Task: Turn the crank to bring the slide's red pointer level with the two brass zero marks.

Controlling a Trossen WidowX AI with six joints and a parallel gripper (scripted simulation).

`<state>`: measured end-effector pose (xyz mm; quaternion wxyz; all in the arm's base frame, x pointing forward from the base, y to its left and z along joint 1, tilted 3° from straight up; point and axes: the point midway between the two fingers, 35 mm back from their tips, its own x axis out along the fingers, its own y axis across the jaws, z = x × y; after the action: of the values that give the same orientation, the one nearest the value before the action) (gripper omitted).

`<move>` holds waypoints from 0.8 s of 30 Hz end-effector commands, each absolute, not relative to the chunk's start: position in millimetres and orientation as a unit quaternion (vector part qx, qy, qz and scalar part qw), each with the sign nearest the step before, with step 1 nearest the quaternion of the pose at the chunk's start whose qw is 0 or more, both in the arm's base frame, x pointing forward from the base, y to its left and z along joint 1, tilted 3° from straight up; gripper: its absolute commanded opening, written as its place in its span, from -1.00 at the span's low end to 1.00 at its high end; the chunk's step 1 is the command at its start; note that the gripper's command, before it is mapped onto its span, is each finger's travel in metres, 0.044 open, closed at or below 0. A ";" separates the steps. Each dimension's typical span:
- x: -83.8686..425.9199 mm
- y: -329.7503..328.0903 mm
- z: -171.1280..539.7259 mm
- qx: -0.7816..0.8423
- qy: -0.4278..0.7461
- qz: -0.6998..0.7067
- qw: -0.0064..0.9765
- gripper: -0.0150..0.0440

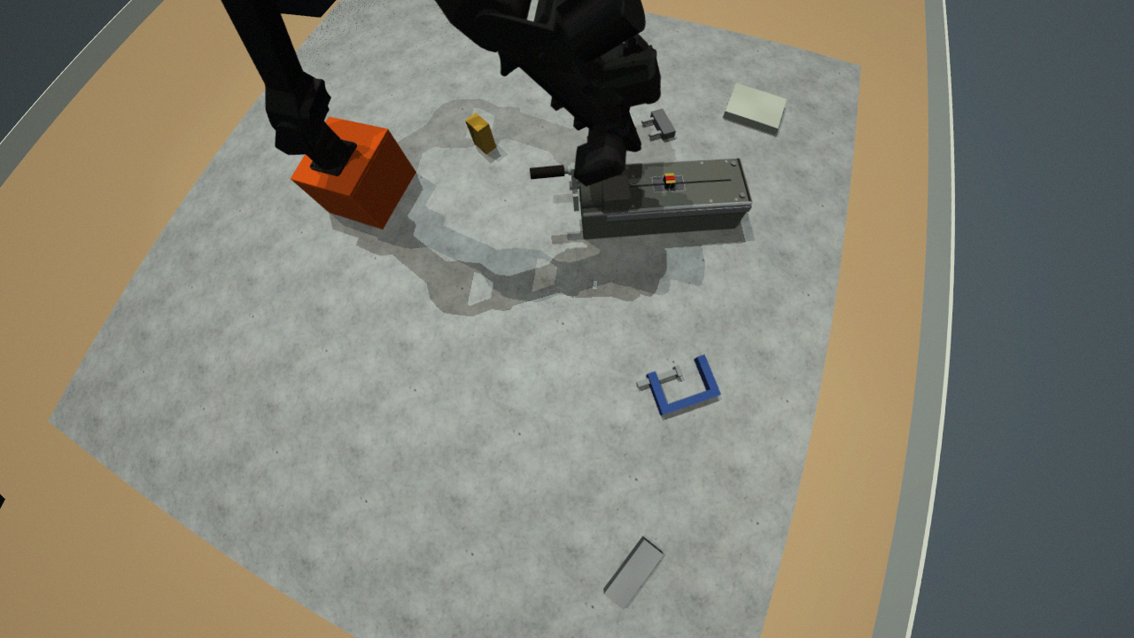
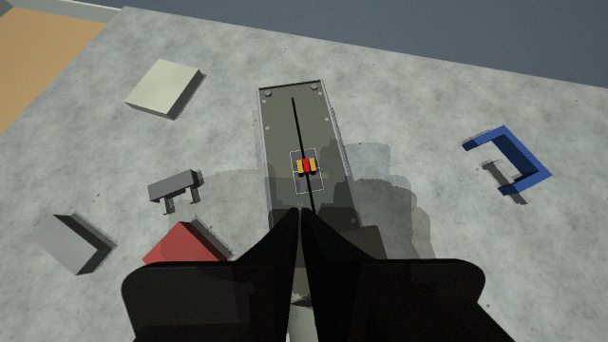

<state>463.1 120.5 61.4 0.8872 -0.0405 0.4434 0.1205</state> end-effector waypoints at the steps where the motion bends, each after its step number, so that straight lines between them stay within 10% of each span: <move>1: 463.2 120.5 61.5 -0.041 0.443 0.120 0.887 -0.49; 14: 463.1 120.5 61.4 -0.040 0.443 0.121 0.887 -0.49; 24: 463.1 120.5 61.4 -0.040 0.443 0.121 0.887 0.40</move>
<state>463.1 120.6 61.4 0.8872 -0.0402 0.4435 0.1208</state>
